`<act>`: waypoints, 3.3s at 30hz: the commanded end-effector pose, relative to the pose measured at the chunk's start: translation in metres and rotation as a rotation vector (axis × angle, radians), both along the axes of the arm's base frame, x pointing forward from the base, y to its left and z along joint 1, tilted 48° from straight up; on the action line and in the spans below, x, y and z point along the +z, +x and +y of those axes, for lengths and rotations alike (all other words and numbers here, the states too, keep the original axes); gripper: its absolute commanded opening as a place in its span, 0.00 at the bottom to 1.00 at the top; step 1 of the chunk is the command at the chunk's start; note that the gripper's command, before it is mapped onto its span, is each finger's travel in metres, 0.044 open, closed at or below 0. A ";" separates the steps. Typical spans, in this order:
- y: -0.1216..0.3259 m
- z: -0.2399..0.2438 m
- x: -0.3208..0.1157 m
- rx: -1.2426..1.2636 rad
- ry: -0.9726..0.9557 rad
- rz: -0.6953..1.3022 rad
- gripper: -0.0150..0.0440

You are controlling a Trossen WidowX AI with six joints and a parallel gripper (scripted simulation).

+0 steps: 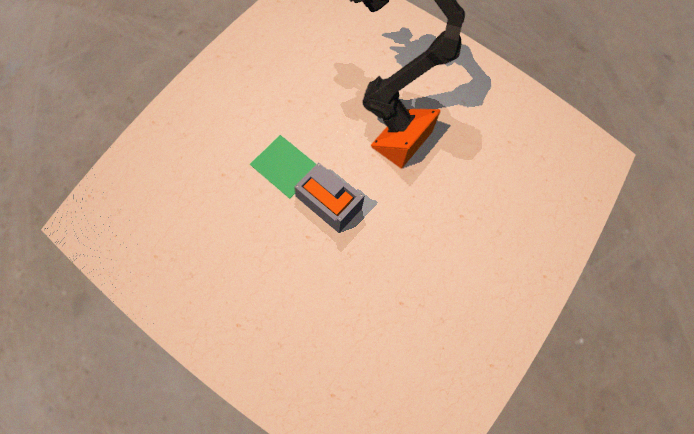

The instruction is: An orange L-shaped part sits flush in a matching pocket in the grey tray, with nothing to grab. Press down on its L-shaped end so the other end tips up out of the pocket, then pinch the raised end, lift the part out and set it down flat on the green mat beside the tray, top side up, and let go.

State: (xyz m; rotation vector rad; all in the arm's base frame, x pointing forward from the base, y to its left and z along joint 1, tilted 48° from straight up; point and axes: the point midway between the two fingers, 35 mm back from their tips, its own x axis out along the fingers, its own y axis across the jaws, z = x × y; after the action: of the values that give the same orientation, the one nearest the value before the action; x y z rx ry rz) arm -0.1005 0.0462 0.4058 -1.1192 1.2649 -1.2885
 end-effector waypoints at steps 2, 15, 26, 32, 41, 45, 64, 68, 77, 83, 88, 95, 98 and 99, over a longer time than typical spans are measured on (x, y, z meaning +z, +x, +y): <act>0.002 -0.007 0.002 0.016 0.016 -0.003 0.84; 0.089 -0.132 0.005 0.304 0.367 -0.208 0.56; 0.240 -0.186 -0.056 0.374 0.799 -0.277 0.56; 0.315 -0.164 -0.103 0.345 0.968 -0.225 0.56; 0.397 -0.093 -0.190 0.188 1.057 -0.127 0.56; 0.414 -0.054 -0.233 0.087 1.009 -0.101 0.56; 0.409 0.044 -0.346 -0.023 0.717 -0.110 0.56; 0.409 0.036 -0.355 -0.023 0.718 -0.110 0.56; 0.403 -0.011 -0.396 -0.022 0.715 -0.111 0.56; 0.403 -0.012 -0.398 -0.022 0.715 -0.111 0.56; 0.403 -0.018 -0.403 -0.022 0.715 -0.111 0.56; 0.402 -0.027 -0.411 -0.022 0.714 -0.111 0.56; 0.401 -0.030 -0.414 -0.022 0.714 -0.111 0.56; 0.401 -0.032 -0.415 -0.022 0.714 -0.111 0.56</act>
State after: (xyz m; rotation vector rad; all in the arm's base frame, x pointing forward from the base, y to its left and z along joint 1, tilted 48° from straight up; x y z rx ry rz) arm 0.3021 0.0204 -0.0056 -0.5035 1.4822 -0.7836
